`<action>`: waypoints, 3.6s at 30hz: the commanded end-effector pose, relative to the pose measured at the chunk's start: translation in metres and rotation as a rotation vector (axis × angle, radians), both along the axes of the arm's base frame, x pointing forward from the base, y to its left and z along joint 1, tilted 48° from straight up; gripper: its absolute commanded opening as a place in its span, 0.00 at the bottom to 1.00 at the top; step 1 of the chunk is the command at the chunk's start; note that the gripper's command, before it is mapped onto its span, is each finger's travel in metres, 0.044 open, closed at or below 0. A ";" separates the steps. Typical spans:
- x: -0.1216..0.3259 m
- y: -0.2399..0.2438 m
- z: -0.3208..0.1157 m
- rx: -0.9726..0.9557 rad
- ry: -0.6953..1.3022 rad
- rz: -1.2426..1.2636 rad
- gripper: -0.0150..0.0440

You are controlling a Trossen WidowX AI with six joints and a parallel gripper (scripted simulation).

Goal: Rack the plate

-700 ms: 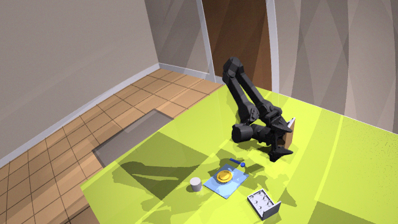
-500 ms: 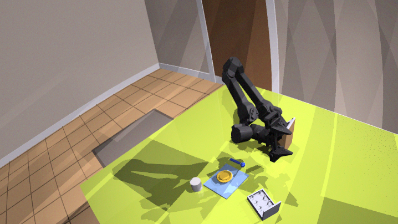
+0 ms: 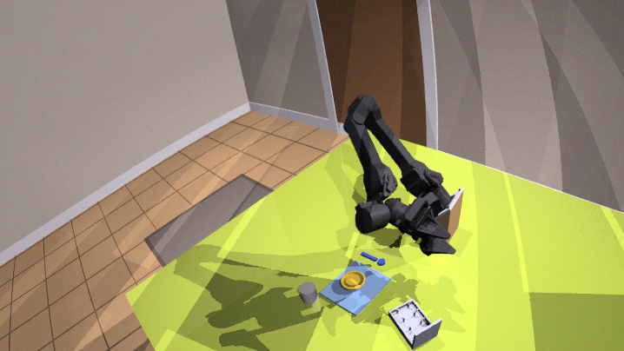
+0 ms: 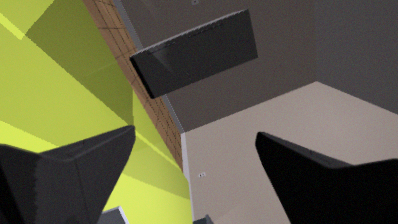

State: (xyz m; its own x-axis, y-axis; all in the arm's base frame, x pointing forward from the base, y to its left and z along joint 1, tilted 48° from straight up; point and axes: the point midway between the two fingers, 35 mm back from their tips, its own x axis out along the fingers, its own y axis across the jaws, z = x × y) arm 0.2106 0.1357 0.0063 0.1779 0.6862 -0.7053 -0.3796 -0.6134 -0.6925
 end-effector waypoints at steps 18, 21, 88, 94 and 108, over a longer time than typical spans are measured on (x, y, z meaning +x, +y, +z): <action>0.029 -0.026 -0.003 -0.212 0.418 -0.548 0.93; 0.033 -0.030 -0.002 -0.243 0.464 -0.636 0.93; 0.087 -0.138 0.157 -0.178 -0.028 -2.703 0.93; 0.088 -0.139 0.160 -0.163 -0.046 -2.714 0.93; 0.083 -0.218 0.079 -0.161 -0.051 -2.714 0.93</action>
